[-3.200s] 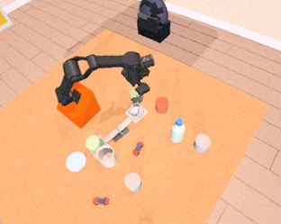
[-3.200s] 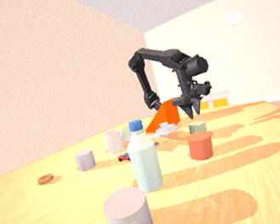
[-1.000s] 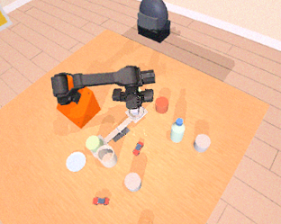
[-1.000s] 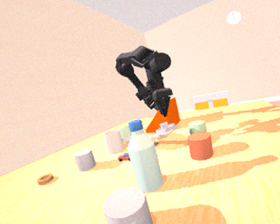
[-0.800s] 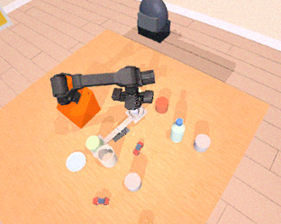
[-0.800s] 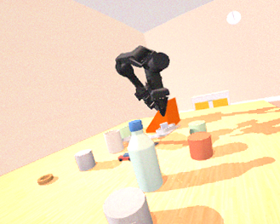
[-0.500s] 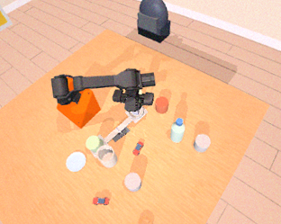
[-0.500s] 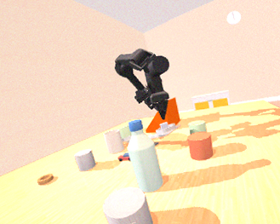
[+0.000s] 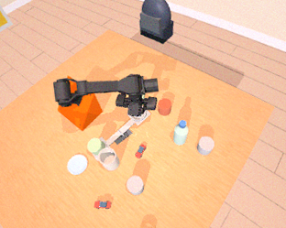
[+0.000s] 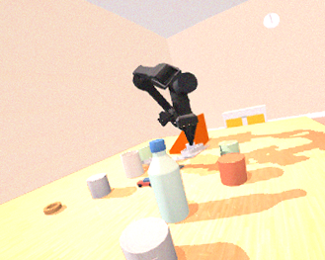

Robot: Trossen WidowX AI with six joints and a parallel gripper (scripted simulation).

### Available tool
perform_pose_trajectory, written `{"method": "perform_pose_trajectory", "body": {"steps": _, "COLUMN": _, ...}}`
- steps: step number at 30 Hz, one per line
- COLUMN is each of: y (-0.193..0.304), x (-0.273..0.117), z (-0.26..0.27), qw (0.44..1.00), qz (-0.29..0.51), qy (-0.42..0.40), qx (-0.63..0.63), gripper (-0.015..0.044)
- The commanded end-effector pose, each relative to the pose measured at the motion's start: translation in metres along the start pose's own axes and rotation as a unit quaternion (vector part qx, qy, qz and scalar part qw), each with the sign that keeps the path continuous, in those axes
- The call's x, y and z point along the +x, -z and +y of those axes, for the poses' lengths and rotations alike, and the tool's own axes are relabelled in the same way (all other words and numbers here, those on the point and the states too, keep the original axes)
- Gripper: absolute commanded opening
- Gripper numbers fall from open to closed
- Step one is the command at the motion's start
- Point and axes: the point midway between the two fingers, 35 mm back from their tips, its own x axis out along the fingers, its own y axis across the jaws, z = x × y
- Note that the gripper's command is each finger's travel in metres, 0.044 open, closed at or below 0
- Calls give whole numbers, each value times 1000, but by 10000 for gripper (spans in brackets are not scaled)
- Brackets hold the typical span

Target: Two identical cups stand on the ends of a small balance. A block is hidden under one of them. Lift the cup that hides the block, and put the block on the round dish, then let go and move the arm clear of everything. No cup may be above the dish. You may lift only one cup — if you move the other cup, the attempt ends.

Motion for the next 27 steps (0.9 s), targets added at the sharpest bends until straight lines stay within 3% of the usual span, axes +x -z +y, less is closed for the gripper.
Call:
{"method": "perform_pose_trajectory", "body": {"steps": 1, "y": 0, "x": 8, "z": -1, "qw": 1000, "qz": -3, "qy": 1, "qx": -4, "gripper": 260}}
{"method": "perform_pose_trajectory", "body": {"steps": 9, "y": 0, "x": 19, "z": -2, "qw": 1000, "qz": -3, "qy": 1, "qx": -3, "gripper": 260}}
{"method": "perform_pose_trajectory", "body": {"steps": 13, "y": 0, "x": 19, "z": -2, "qw": 1000, "qz": -3, "qy": 1, "qx": -3, "gripper": 155}}
{"method": "perform_pose_trajectory", "body": {"steps": 21, "y": 0, "x": 19, "z": -2, "qw": 1000, "qz": -3, "qy": 1, "qx": -3, "gripper": 102}}
{"method": "perform_pose_trajectory", "body": {"steps": 25, "y": 0, "x": 11, "z": -1, "qw": 1000, "qz": -3, "qy": 1, "qx": -4, "gripper": 0}}
{"method": "perform_pose_trajectory", "body": {"steps": 27, "y": 0, "x": 0, "z": 1, "qw": 1000, "qz": -2, "qy": 1, "qx": -4, "gripper": 0}}
